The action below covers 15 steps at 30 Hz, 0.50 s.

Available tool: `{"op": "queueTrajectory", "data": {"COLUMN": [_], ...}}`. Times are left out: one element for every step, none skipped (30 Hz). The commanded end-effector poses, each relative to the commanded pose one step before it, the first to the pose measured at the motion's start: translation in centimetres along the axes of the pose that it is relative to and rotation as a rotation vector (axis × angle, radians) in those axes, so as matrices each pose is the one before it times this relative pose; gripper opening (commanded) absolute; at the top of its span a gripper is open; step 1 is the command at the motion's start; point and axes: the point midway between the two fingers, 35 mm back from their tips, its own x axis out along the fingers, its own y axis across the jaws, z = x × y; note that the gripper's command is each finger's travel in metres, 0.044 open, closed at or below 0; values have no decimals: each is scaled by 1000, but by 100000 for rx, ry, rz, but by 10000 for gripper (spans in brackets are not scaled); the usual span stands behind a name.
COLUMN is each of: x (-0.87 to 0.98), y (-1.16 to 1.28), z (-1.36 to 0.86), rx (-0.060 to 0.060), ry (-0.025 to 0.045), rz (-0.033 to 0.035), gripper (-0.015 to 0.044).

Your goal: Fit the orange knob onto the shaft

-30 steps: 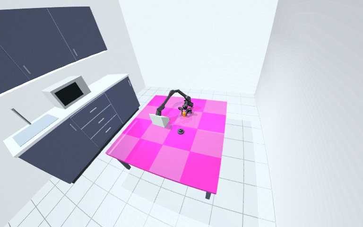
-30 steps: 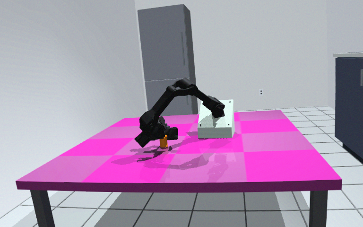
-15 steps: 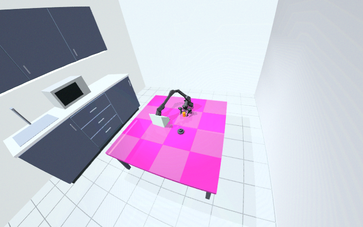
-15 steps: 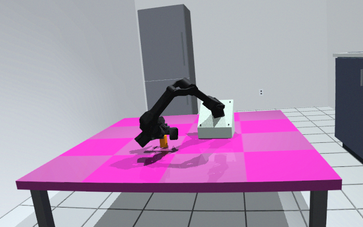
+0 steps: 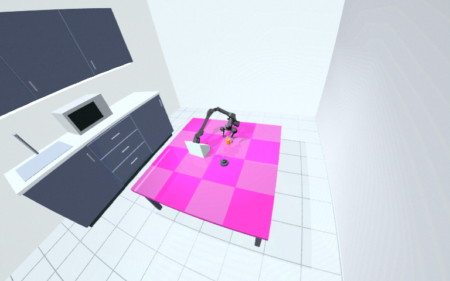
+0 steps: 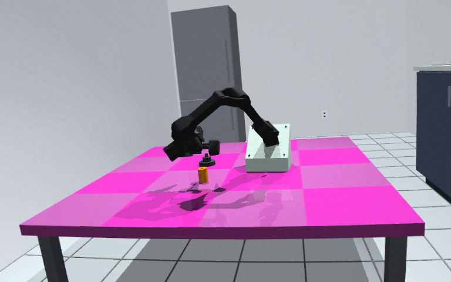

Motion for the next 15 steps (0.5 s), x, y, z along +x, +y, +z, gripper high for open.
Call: {"op": "queueTrajectory", "data": {"x": [714, 277, 180, 43, -93, -228, -321, -424, -511, -448, -290, -100, 0, 0, 0], "y": [-594, -154, -85, -32, 53, 97, 118, 141, 157, 131, 84, 29, 0, 0, 0], "z": [984, 154, 102, 81, 11, -18, -45, -78, -114, -119, -88, -33, 0, 0, 0], "rx": [-590, -119, -4, -243, -236, -572, -874, -1236, -1592, -1479, -1000, -353, 0, 0, 0], "ry": [13773, 8328, 9664, 9837, 10145, 10163, 9217, 9114, 8815, 6602, 3903, 1290, 0, 0, 0], "rz": [-6841, -2504, -1918, -991, -97, 777, 1439, 2100, 2670, 2412, 1593, 554, 0, 0, 0], "gripper": [440, 440, 440, 440, 440, 440, 440, 440, 440, 440, 440, 440, 440, 440, 440]}}
